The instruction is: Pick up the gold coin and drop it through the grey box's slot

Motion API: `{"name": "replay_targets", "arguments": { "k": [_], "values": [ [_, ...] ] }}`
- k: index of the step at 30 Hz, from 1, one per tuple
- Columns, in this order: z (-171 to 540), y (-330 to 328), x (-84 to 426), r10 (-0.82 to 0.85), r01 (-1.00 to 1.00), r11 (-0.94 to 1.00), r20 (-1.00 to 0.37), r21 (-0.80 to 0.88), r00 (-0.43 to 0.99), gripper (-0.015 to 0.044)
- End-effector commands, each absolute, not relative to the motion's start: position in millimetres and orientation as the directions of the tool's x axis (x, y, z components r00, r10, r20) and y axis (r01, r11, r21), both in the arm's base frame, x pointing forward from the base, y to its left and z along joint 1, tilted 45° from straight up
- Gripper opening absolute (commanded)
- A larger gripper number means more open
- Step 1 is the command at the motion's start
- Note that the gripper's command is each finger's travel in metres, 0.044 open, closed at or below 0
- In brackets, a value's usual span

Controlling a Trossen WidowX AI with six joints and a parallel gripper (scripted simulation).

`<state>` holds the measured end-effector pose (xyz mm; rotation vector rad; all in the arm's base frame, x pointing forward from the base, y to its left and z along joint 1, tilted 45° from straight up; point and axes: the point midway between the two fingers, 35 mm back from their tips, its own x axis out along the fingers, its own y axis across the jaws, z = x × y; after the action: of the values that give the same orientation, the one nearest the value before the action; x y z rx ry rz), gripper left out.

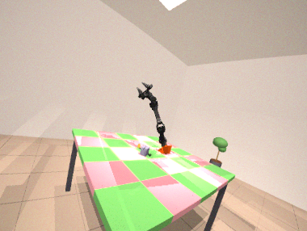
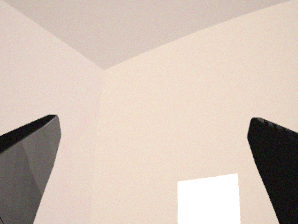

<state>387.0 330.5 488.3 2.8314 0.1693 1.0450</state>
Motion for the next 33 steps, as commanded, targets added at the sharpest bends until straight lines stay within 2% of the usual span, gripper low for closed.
{"name": "replay_targets", "arguments": {
  "k": [1,9,21,28,33],
  "values": [
    [489.9,330.0,385.5,0.144,0.065,-0.987,0.642,0.145,0.753,0.0374],
    [548.8,315.0,313.7,0.104,0.176,-0.984,0.756,-0.014,0.646,0.0164],
    [617.6,274.1,204.5,0.035,0.342,-0.930,0.893,-0.136,0.449,0.0161],
    [655.0,218.9,127.5,-0.062,0.499,-0.841,0.953,-0.210,0.297,0.0161],
    [673.0,164.4,73.5,-0.192,0.610,-0.741,0.959,-0.280,0.207,0.0161]
  ]
}}
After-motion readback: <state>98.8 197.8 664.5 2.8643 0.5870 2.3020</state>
